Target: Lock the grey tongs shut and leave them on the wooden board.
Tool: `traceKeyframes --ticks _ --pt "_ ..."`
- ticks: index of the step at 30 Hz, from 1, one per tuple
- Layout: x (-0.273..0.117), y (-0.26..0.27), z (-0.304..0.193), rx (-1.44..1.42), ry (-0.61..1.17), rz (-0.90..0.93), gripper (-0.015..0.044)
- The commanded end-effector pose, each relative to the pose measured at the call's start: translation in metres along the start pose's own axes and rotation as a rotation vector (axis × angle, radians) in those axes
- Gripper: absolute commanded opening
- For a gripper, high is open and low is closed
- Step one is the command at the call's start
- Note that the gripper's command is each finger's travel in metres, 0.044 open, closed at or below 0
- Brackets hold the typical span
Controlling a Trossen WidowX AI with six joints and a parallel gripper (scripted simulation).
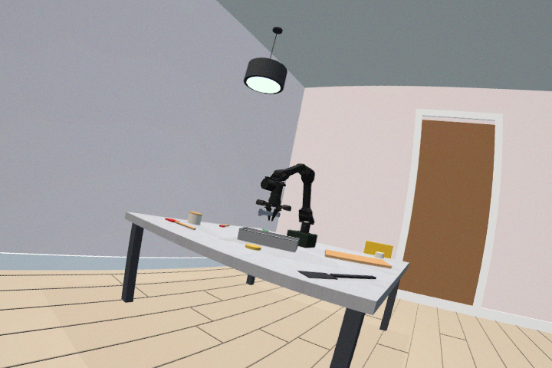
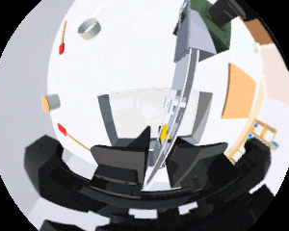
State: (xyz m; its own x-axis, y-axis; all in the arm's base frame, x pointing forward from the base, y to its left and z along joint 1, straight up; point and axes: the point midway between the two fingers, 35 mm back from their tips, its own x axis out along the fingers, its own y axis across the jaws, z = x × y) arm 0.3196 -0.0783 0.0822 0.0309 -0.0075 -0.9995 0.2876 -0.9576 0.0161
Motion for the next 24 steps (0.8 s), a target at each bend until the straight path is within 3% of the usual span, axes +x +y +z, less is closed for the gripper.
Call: traceKeyframes --ticks 1,9,24 --pt "-0.006 0.0 0.001 0.004 -0.004 0.001 -0.015" --pt "-0.001 -0.011 -0.004 -0.042 -0.012 -0.008 -0.015" --pt "-0.003 -0.086 -0.043 -0.339 -0.002 -0.012 -0.015"
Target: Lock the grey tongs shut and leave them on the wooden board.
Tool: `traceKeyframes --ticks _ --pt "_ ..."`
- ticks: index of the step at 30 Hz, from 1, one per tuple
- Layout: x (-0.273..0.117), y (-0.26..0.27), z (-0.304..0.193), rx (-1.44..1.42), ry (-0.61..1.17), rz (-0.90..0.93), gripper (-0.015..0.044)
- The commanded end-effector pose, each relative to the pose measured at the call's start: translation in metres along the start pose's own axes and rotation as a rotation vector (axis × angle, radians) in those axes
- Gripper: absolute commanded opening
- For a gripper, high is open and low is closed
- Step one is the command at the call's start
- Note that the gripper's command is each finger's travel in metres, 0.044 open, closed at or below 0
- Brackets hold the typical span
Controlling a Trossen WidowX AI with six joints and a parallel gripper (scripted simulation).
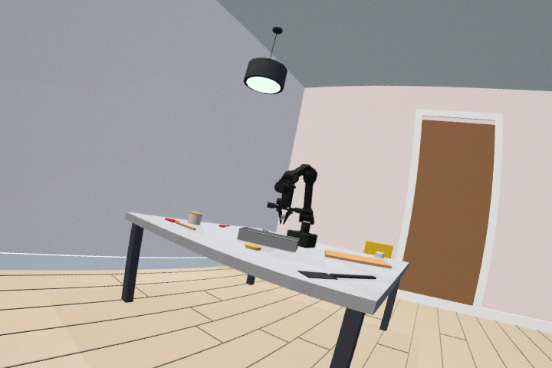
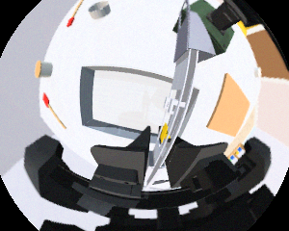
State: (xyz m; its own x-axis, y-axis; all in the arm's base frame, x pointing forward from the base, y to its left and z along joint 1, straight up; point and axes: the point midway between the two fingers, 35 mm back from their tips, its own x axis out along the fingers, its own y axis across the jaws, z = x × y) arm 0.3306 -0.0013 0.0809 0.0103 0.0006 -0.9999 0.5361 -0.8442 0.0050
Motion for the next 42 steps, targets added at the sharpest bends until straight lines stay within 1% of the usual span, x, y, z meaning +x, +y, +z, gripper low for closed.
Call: traceKeyframes --ticks 1,23,29,36,42 --pt "-0.004 -0.017 -0.018 -0.085 0.012 0.006 -0.015" --pt "-0.006 -0.134 -0.071 -0.521 0.018 0.008 -0.015" --pt "-0.007 -0.17 -0.078 -0.635 0.019 0.005 -0.015" --pt "-0.007 -0.18 -0.079 -0.667 0.019 0.005 -0.015" --pt "-0.008 -0.212 -0.081 -0.772 0.021 0.005 -0.015"
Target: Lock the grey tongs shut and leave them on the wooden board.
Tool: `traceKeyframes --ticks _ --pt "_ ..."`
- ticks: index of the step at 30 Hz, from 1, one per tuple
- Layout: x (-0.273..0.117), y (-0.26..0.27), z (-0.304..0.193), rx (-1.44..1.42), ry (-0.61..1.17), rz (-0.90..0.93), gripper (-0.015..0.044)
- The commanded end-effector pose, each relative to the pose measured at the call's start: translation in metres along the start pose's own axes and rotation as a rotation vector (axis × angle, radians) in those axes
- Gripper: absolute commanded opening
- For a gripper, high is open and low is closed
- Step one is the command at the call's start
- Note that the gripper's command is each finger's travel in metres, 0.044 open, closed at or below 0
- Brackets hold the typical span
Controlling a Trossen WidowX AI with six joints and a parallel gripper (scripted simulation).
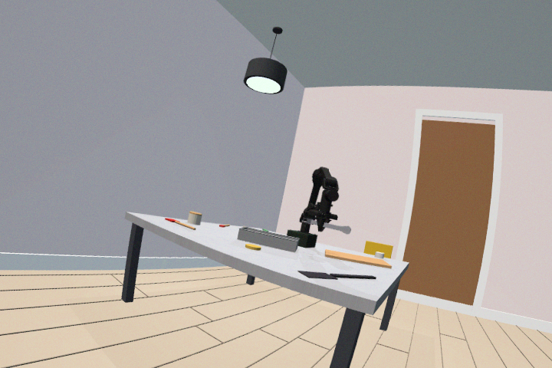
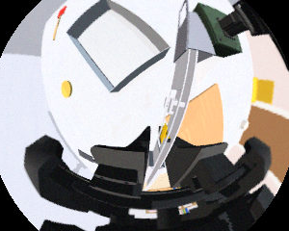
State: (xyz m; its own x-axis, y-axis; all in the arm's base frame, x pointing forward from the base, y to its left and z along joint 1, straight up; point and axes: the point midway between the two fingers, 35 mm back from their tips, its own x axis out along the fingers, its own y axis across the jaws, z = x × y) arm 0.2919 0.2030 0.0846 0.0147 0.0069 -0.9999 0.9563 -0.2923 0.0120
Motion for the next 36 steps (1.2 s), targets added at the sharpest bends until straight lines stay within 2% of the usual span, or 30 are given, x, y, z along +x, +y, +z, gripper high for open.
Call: traceKeyframes --ticks 1,19,36 --pt "-0.004 -0.016 -0.019 -0.083 0.01 0.008 -0.015" --pt "-0.004 -0.113 -0.077 -0.441 0.016 0.001 -0.015" --pt "-0.006 -0.218 -0.103 -0.764 0.02 -0.002 -0.015"
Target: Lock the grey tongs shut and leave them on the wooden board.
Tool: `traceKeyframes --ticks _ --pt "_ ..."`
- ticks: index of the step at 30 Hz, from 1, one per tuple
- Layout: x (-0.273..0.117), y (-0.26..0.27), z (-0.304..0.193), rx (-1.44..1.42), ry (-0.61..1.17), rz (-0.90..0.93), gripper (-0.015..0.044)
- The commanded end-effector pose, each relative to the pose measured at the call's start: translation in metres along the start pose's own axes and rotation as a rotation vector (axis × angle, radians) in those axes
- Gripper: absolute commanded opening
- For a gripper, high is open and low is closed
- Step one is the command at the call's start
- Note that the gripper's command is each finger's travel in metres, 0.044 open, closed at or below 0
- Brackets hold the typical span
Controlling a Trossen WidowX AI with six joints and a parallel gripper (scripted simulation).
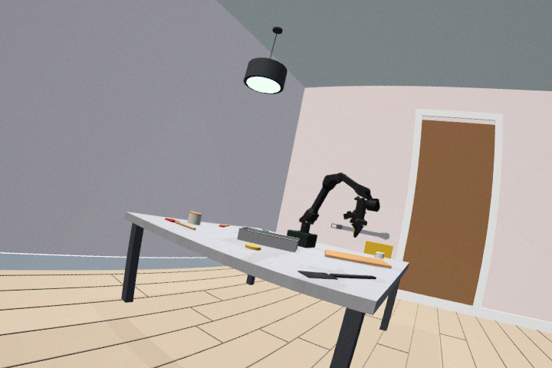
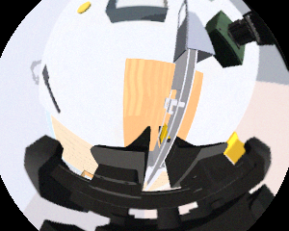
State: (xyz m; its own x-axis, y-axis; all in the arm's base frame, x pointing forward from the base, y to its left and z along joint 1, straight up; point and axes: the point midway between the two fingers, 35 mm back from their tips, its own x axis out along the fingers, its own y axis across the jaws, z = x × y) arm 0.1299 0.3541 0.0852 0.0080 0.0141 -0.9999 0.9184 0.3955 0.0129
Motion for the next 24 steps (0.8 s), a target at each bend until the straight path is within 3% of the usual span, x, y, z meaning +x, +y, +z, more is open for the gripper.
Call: traceKeyframes --ticks 1,13,24 --pt "-0.003 -0.015 -0.022 -0.08 0.01 0.008 -0.015" --pt "-0.003 -0.036 -0.042 -0.158 0.024 0.003 -0.015" --pt "0.009 -0.028 -0.049 -0.084 0.276 -0.053 -0.015"
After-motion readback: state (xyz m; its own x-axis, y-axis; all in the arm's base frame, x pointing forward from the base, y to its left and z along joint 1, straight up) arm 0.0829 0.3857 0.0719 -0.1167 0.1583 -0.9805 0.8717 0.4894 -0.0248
